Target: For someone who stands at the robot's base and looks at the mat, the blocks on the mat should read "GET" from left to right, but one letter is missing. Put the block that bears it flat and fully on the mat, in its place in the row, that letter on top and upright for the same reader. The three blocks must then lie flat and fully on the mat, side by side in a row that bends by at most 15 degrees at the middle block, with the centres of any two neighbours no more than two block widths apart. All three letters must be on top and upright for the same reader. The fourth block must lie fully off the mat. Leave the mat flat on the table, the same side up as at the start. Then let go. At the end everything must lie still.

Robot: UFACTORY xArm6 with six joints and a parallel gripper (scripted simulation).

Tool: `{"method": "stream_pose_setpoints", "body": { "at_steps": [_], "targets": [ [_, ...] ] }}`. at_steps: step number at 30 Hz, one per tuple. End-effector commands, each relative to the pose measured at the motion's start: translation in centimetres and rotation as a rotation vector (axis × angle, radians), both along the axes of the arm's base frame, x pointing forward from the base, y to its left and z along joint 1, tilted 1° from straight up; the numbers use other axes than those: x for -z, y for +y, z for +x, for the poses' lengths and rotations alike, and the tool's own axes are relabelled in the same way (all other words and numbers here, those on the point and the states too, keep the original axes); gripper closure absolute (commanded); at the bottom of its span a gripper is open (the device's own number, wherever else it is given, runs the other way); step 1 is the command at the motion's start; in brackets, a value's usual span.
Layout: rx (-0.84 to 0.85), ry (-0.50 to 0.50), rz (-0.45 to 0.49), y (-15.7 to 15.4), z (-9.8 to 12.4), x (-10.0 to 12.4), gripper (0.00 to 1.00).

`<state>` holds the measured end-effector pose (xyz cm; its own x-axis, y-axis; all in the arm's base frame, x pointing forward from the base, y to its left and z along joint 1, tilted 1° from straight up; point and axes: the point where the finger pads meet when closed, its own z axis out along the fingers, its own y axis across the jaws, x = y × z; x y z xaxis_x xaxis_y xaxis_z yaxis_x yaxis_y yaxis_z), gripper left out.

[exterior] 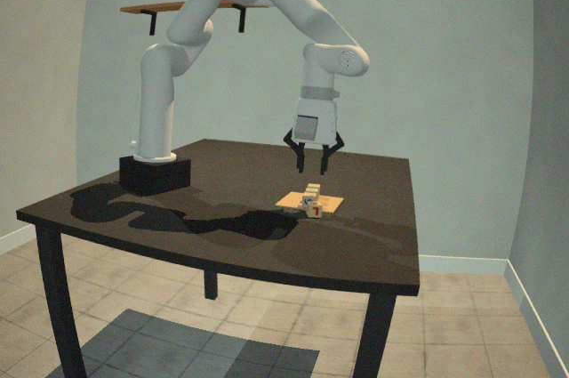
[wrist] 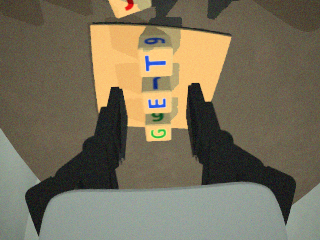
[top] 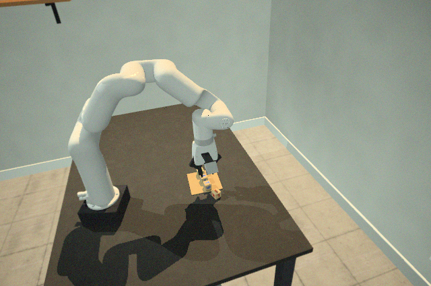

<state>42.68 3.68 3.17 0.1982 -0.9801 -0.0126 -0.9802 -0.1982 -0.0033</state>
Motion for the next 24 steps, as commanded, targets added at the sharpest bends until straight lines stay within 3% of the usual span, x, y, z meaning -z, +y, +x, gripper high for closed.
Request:
{"method": "stream_pose_setpoints", "body": {
  "at_steps": [1, 8, 9, 24],
  "targets": [
    [0.000, -0.002, 0.000, -0.01, 0.05, -0.94, 0.53],
    [0.000, -0.002, 0.000, -0.01, 0.05, -1.26, 0.53],
    [0.000, -0.002, 0.000, -0.01, 0.05, -1.26, 0.00],
    [0.000, -0.002, 0.000, -0.01, 0.05, -1.26, 0.00]
  ]
}}
